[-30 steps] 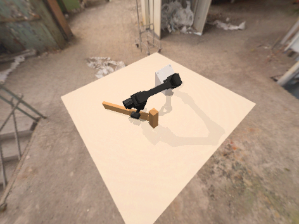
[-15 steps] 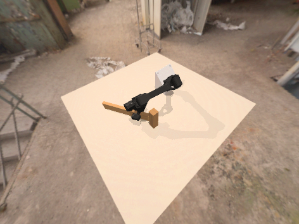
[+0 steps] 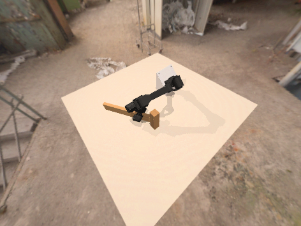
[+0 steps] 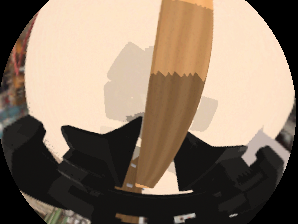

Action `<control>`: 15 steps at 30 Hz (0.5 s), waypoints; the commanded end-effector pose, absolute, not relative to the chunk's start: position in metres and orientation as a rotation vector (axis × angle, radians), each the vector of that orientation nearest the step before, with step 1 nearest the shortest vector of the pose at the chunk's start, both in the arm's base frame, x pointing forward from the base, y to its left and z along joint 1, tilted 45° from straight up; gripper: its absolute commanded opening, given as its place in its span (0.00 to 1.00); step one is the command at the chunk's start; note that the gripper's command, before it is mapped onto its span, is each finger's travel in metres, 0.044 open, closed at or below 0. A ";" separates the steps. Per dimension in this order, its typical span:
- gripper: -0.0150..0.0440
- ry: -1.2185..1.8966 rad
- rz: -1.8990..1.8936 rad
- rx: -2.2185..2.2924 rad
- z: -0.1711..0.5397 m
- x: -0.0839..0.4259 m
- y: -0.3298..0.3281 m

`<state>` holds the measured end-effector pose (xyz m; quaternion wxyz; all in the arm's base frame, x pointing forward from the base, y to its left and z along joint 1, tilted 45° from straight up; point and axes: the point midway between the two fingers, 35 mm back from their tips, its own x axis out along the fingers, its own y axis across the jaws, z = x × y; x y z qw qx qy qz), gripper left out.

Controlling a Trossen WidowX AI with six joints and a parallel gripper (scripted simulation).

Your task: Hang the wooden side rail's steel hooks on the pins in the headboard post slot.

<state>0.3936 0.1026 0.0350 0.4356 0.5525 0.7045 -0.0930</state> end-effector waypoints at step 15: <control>0.25 1.754 -0.234 1.383 0.035 0.394 0.103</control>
